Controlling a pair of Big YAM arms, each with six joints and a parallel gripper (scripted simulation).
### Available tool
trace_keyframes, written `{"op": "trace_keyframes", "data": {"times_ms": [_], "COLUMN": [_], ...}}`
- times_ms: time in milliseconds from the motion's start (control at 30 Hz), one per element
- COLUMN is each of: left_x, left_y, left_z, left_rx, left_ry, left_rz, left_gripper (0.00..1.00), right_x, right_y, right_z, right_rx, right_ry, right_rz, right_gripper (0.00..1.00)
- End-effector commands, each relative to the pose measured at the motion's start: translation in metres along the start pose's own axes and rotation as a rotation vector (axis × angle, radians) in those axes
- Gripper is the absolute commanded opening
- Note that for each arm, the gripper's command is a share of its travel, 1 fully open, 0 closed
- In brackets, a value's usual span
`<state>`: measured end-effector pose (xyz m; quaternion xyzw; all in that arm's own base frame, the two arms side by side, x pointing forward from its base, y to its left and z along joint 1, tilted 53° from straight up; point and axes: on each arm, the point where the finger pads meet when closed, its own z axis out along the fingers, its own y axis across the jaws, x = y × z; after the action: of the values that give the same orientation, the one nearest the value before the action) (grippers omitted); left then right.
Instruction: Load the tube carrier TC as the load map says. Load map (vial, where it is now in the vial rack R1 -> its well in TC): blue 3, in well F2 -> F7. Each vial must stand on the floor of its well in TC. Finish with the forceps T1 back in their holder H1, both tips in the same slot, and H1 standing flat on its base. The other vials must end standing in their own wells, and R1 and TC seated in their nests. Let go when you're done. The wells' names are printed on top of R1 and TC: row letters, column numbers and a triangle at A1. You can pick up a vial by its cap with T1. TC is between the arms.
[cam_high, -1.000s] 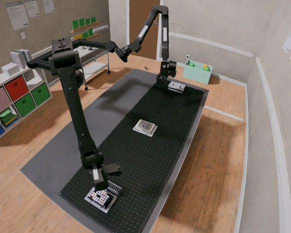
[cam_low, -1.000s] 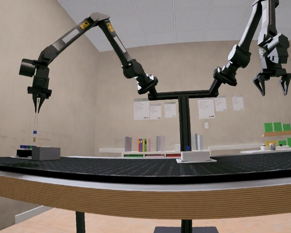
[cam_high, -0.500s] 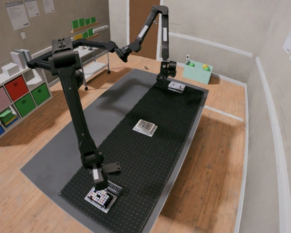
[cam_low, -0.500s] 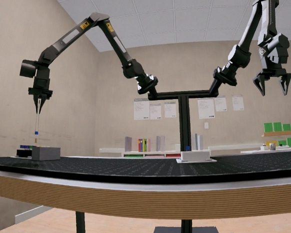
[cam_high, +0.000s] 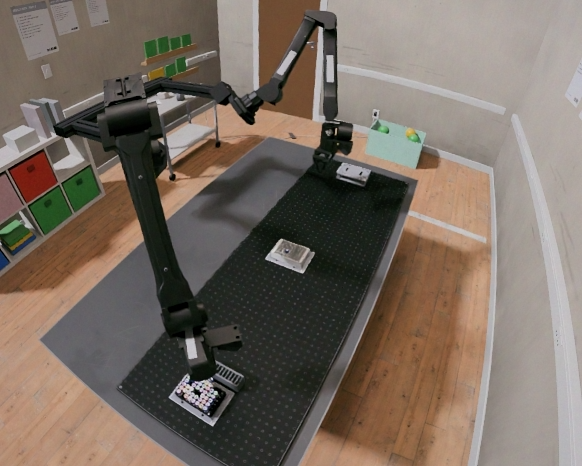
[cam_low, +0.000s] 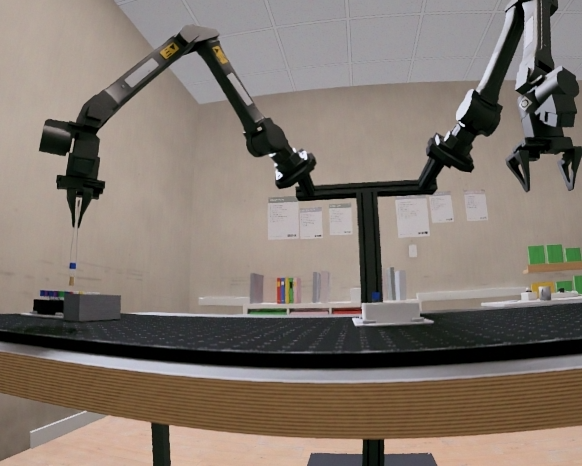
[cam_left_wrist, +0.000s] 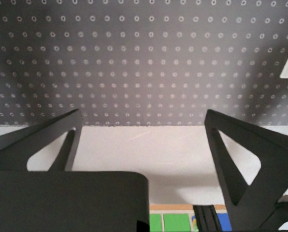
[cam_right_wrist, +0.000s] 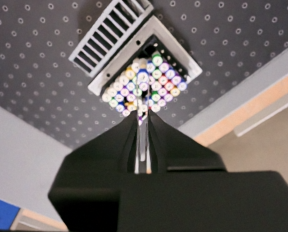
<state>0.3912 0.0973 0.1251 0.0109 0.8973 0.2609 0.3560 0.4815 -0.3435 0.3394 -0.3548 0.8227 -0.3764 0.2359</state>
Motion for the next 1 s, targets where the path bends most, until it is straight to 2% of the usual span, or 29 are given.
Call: {"op": "trace_keyframes", "data": {"times_ms": [0,633,667,700,833,933,967], "left_x": [-0.004,-0.004,-0.004,-0.004,-0.004,-0.004,-0.004], "left_y": [0.001,0.001,0.001,0.001,0.001,0.001,0.001], "left_z": [-0.001,-0.001,-0.001,-0.001,-0.001,-0.001,-0.001], "left_rx": [-0.003,-0.003,-0.003,-0.003,-0.003,-0.003,-0.003], "left_ry": [-0.013,-0.013,-0.013,-0.013,-0.013,-0.013,-0.013], "left_rz": [0.001,0.001,0.001,0.001,0.001,0.001,0.001], "left_gripper": [1.00,1.00,1.00,1.00,1.00,1.00,1.00], "right_x": [-0.003,-0.003,-0.004,-0.007,-0.012,-0.013,-0.013], "right_y": [-0.008,-0.008,-0.016,0.001,-0.002,-0.001,0.013], "right_z": [0.005,0.005,0.004,0.009,-0.009,-0.010,0.010], "right_rx": [0.012,0.012,0.031,0.003,0.031,0.030,-0.007], "right_ry": [-0.001,-0.001,0.000,-0.003,-0.008,-0.008,-0.004], "right_rz": [-0.013,-0.013,-0.043,-0.053,-0.053,-0.053,-0.044], "right_gripper": [0.09,0.09,0.09,0.09,0.09,0.09,0.09]}}
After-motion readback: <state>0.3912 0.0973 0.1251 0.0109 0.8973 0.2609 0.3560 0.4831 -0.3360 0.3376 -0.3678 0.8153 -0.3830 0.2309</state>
